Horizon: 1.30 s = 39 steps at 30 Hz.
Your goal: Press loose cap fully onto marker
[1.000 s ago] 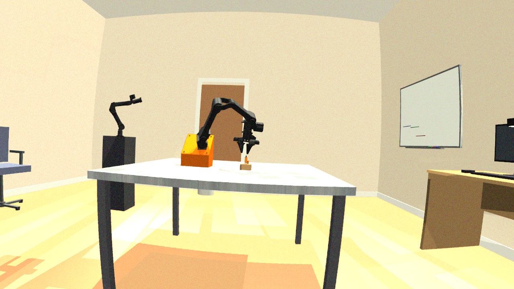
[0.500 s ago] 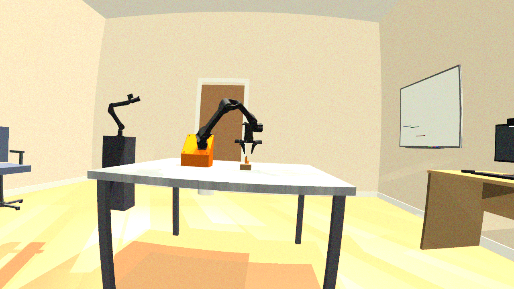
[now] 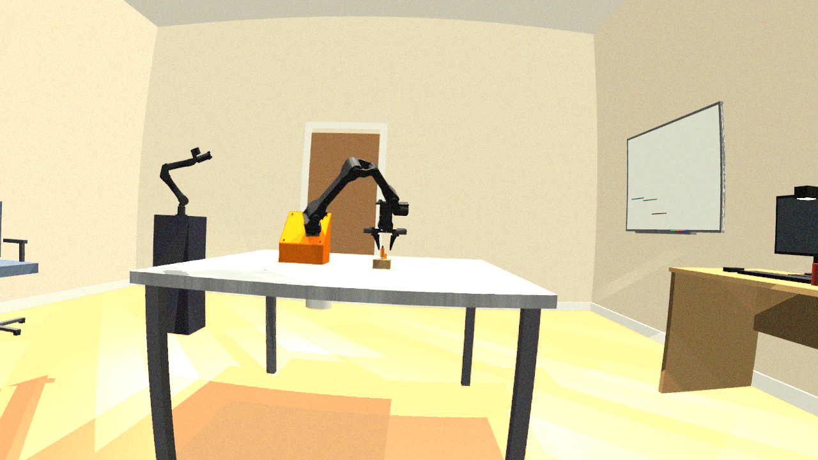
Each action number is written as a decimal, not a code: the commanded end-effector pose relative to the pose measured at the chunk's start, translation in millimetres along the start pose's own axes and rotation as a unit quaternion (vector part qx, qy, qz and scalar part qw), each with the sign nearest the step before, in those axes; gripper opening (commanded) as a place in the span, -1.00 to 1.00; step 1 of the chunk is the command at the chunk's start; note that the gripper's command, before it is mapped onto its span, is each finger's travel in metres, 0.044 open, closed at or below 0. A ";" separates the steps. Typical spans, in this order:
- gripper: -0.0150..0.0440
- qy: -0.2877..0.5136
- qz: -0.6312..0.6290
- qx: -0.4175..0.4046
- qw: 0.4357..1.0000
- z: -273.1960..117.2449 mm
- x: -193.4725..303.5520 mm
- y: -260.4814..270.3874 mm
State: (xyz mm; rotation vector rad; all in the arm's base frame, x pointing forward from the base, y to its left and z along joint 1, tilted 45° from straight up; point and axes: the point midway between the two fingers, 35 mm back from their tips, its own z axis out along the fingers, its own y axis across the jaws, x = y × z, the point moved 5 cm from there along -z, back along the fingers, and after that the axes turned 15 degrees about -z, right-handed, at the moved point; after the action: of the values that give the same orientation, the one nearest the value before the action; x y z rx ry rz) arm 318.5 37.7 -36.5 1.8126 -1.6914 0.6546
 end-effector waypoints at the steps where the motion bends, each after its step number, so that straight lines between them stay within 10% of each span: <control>1: 0.31 0.003 -0.002 -0.004 1.000 8.8 1.2 1.4; 31: 0.31 0.004 -0.002 -0.004 1.000 52.7 3.0 3.1; 39: -0.14 0.004 -0.002 -0.004 1.000 52.7 3.0 2.9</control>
State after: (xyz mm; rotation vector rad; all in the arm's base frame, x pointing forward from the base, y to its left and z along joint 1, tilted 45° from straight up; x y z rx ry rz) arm 314.4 0.4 -71.8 1.8065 -1.6859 0.6501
